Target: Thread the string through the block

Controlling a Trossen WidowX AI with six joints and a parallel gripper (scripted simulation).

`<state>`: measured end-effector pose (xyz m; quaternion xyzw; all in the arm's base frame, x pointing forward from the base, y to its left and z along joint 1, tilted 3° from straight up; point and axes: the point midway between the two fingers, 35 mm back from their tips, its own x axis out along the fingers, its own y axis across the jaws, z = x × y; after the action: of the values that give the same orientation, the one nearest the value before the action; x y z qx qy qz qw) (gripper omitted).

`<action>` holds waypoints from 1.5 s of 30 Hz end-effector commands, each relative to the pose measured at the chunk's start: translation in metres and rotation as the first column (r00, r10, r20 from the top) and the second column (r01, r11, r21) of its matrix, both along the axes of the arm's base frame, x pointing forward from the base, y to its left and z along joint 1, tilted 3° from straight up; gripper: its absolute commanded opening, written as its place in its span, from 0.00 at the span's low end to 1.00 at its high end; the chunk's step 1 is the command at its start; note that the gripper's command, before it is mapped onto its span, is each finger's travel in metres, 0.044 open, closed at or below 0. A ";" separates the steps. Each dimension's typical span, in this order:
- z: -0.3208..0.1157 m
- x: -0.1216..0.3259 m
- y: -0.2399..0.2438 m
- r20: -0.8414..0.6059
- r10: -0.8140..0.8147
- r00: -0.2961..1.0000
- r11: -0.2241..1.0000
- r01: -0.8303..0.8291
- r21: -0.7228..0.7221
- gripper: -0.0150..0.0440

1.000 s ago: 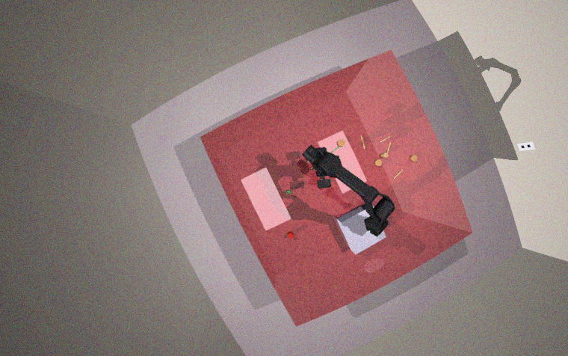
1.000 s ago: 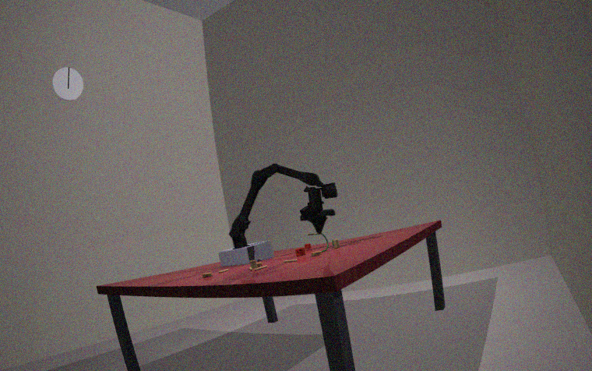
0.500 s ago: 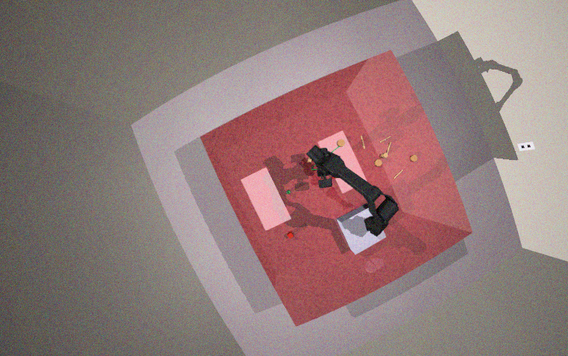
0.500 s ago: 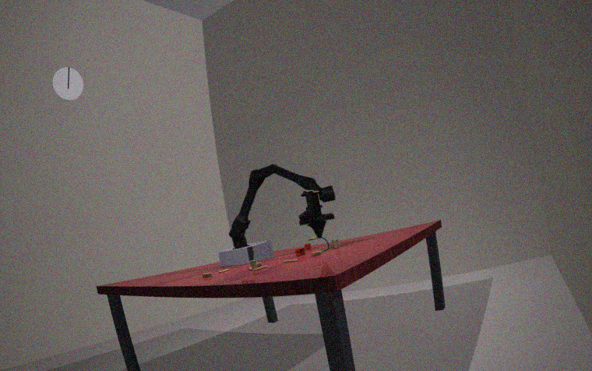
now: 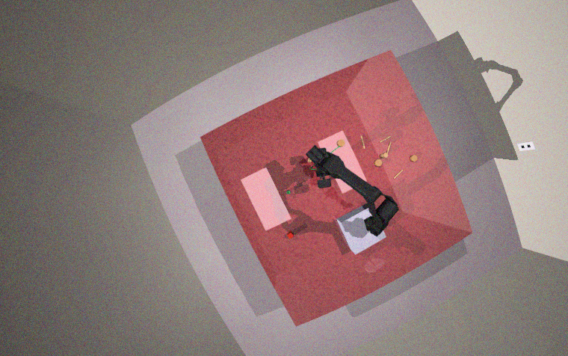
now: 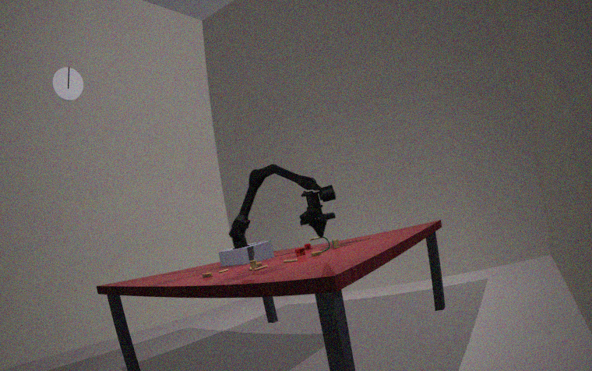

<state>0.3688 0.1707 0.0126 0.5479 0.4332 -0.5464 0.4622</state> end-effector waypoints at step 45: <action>-0.005 0.011 0.063 -0.006 -0.002 1.000 1.000 0.002 0.012 0.25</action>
<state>0.3803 0.2289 0.0123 0.5516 0.4353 -0.5430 0.4598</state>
